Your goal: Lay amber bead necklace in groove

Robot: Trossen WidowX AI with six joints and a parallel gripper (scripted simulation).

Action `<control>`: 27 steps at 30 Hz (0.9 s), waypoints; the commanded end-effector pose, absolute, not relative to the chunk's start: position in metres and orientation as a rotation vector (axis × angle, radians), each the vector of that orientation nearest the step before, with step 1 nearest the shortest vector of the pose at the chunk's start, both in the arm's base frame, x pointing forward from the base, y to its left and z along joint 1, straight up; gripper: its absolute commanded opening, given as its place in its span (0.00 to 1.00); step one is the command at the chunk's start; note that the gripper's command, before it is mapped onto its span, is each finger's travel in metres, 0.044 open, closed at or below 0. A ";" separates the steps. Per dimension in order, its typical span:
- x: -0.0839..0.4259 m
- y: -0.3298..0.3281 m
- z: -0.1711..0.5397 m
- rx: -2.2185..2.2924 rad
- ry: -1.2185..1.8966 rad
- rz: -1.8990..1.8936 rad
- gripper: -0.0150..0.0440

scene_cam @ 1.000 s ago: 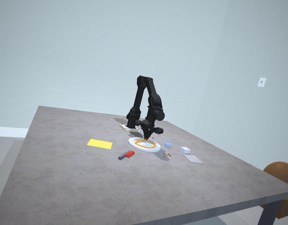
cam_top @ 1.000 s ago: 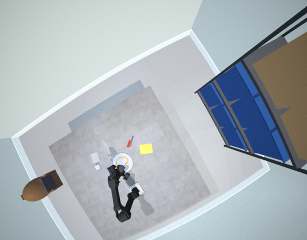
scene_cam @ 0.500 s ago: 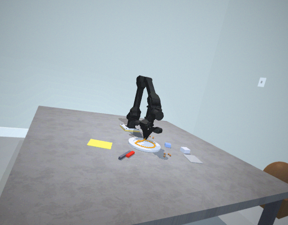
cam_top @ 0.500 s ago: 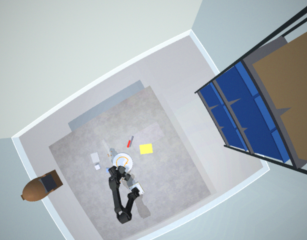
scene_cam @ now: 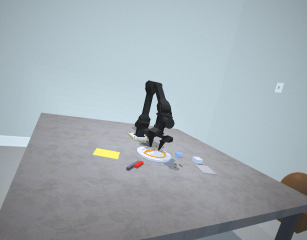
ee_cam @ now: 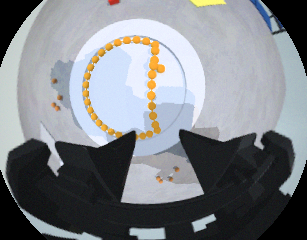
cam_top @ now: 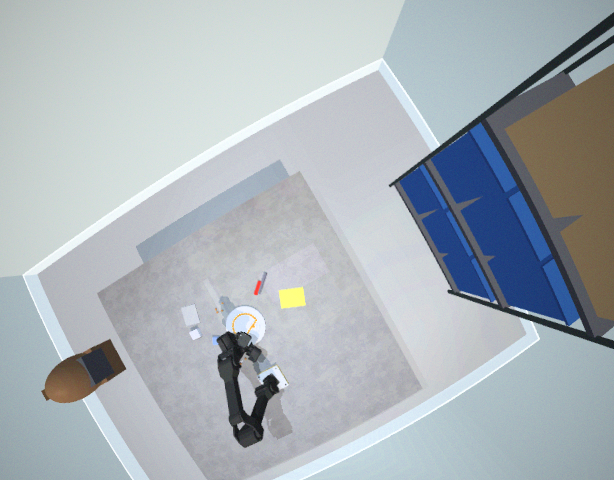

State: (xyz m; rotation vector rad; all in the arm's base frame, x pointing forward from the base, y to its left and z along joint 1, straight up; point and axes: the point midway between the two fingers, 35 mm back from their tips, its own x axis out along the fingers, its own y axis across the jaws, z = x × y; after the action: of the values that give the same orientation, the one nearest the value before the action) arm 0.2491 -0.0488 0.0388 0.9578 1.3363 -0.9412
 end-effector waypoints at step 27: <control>0.251 -0.052 0.053 0.895 1.359 -0.882 0.87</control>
State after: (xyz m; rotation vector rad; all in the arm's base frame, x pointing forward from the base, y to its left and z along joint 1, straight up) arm 0.2476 -0.0485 0.0445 0.9375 1.3501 -0.9246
